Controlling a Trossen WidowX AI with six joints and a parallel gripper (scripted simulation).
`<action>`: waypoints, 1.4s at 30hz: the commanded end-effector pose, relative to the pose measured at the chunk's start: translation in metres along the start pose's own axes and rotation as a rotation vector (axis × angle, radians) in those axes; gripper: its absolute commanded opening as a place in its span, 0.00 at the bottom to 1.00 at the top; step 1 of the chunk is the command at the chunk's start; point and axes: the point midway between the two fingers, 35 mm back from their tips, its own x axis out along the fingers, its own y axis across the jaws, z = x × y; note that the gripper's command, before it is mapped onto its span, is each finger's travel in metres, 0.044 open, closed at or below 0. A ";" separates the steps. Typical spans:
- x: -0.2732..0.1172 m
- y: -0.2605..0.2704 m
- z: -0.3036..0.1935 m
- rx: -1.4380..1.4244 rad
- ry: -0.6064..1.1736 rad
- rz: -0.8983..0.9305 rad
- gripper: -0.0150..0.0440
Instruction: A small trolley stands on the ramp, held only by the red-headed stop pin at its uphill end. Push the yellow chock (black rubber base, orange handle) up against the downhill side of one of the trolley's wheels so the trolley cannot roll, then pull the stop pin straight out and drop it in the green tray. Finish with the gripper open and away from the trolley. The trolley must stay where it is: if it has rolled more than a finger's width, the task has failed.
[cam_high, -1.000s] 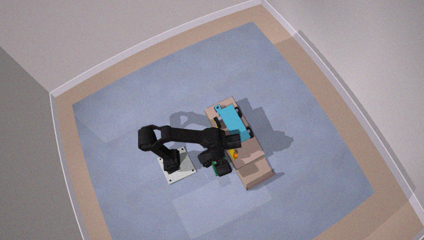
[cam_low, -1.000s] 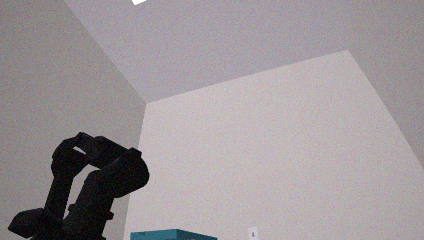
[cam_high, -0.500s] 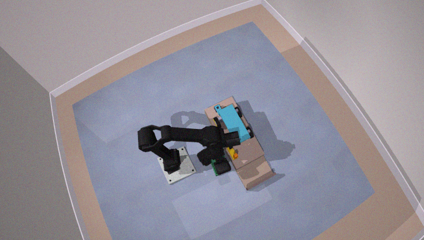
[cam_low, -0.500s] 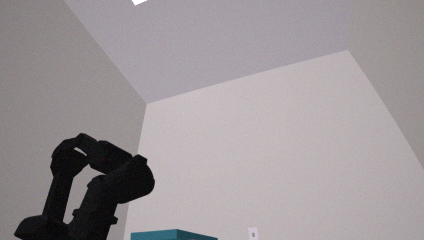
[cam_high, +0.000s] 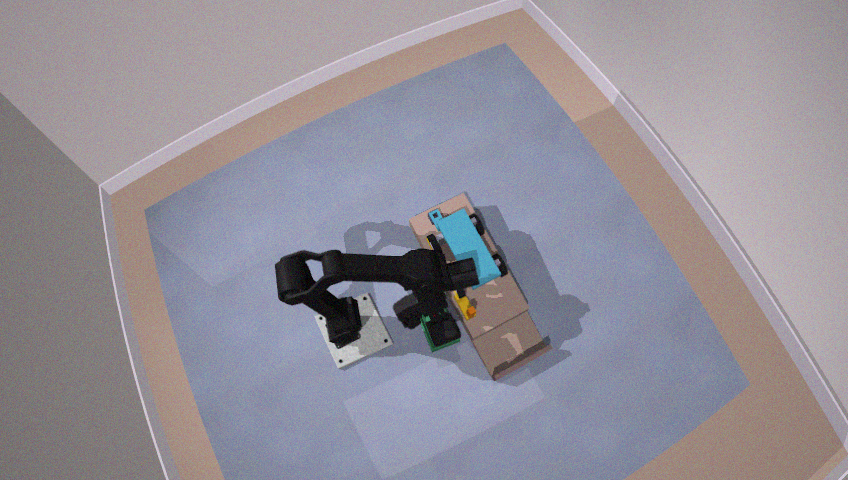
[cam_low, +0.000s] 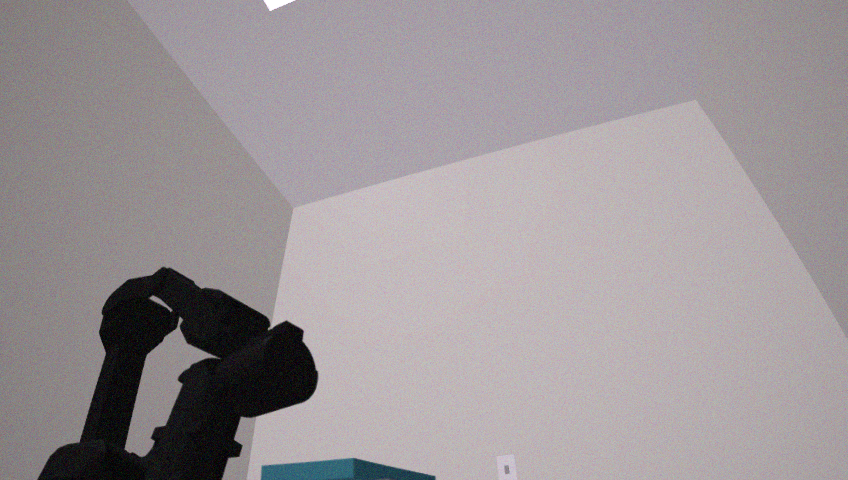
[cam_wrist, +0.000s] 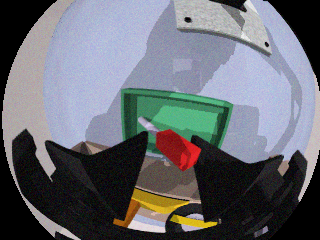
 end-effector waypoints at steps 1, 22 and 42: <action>0.002 -0.002 0.000 0.004 -0.002 0.006 0.58; 0.010 -0.013 0.001 0.004 -0.002 0.005 0.58; -0.012 -0.010 0.001 0.004 -0.001 0.005 0.83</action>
